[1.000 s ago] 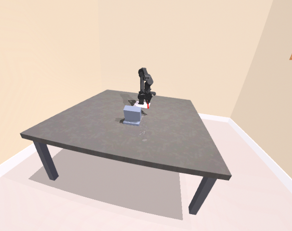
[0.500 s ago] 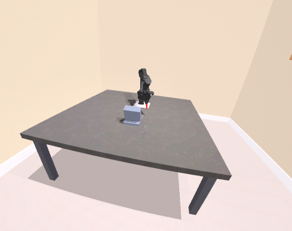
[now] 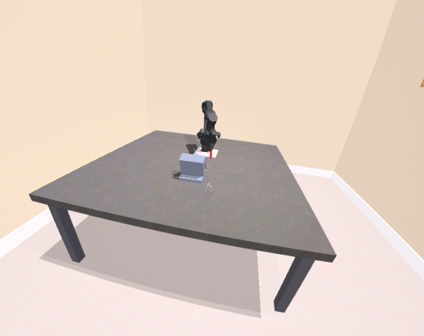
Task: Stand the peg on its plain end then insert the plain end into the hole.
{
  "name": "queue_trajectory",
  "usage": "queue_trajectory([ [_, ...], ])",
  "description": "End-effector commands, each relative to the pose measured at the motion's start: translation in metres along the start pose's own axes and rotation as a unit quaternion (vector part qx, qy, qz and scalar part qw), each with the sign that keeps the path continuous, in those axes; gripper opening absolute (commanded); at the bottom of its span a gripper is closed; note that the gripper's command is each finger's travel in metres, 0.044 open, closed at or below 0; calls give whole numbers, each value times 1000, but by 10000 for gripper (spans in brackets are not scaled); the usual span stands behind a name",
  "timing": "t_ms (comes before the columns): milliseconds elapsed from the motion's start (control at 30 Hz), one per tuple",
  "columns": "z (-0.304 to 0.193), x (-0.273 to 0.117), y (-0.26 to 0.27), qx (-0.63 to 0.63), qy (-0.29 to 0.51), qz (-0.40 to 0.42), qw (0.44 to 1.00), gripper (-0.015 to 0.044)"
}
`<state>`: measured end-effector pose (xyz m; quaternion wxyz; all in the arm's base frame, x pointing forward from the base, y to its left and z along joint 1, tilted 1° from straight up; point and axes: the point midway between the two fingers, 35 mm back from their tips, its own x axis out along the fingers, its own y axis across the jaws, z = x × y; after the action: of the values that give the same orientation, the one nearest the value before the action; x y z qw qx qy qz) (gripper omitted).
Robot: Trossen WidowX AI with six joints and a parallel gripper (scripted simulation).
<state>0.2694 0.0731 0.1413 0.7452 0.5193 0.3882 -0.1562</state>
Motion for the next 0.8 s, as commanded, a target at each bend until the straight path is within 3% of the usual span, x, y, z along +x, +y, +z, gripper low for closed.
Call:
queue_trajectory([
  [0,6,0,-1,17,-13,13,1000,0],
  [767,28,-1,-3,82,-55,81,992,0],
])
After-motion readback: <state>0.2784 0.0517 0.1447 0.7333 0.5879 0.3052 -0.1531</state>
